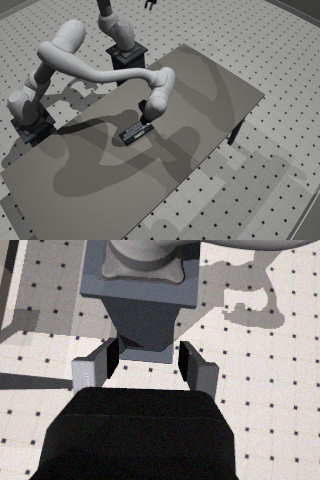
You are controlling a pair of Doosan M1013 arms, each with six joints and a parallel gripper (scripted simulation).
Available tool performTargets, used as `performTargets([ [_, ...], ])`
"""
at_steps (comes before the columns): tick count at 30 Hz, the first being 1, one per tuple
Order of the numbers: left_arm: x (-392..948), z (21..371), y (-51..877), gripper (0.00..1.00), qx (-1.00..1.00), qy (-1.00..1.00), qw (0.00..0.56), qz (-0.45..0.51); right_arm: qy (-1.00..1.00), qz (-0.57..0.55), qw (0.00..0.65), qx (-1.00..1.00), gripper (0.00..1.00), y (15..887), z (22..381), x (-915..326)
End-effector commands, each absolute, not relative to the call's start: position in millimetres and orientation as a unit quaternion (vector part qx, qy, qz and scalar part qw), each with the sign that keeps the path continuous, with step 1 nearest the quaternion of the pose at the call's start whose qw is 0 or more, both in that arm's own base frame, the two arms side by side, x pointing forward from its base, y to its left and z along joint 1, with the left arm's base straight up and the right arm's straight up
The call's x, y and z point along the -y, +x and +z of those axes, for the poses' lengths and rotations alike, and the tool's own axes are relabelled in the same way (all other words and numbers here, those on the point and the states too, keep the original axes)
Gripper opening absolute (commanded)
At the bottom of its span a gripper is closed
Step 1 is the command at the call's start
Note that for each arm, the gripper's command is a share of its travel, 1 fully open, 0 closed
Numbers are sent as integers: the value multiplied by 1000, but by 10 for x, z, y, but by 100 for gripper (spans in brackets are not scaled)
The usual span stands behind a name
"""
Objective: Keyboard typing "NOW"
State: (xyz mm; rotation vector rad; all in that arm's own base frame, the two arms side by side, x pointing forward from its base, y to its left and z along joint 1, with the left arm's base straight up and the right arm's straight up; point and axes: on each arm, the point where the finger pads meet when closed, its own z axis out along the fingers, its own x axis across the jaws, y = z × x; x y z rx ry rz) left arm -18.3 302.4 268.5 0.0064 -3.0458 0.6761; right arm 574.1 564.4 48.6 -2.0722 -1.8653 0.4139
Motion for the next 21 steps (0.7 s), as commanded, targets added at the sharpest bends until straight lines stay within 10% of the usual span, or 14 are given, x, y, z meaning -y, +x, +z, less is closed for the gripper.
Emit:
performTargets([
  [1,-3027,2689,-184,100,976,2,11,216,-726,144,161,653,0,5744,533,-5649],
  [21,-3027,2689,-184,100,976,2,11,216,-726,144,161,653,0,5744,694,-5649],
])
